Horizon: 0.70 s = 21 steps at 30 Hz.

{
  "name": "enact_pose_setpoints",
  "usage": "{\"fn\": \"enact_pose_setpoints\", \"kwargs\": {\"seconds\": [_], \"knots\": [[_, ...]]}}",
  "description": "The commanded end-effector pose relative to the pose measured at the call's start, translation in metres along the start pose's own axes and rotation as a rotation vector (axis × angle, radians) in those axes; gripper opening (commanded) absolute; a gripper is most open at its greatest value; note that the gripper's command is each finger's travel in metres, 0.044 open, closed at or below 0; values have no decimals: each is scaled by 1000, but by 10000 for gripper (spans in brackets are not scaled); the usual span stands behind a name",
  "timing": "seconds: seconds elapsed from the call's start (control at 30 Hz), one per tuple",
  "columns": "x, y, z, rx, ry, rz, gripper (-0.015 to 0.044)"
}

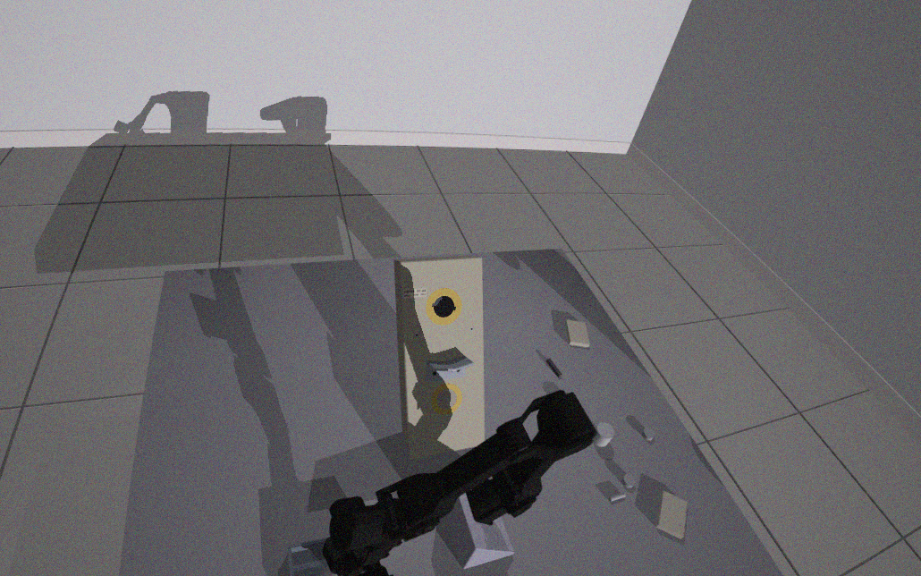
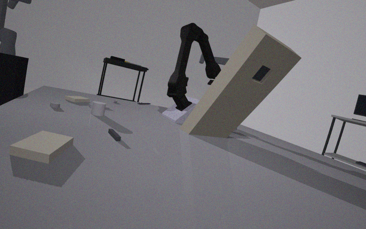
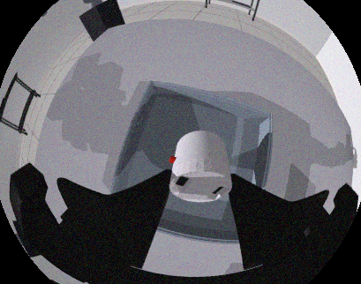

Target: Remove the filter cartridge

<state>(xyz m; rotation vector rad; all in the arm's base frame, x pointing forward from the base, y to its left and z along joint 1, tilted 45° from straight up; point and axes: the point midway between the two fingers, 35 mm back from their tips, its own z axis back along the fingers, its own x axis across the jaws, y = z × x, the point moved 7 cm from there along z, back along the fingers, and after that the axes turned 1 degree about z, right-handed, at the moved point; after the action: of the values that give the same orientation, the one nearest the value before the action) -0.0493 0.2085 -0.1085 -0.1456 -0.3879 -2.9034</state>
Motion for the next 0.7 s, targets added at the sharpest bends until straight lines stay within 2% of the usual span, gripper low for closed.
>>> {"fn": "enact_pose_setpoints", "kwargs": {"seconds": [0.0, 0.4, 0.53, 0.67], "knots": [[0, -2, 1, -8, 0, 1, 131], [0, -2, 1, -8, 0, 1, 440], [0, -9, 10, -8, 0, 1, 440], [-1, -34, 60, -5, 1, 0, 440]]}}
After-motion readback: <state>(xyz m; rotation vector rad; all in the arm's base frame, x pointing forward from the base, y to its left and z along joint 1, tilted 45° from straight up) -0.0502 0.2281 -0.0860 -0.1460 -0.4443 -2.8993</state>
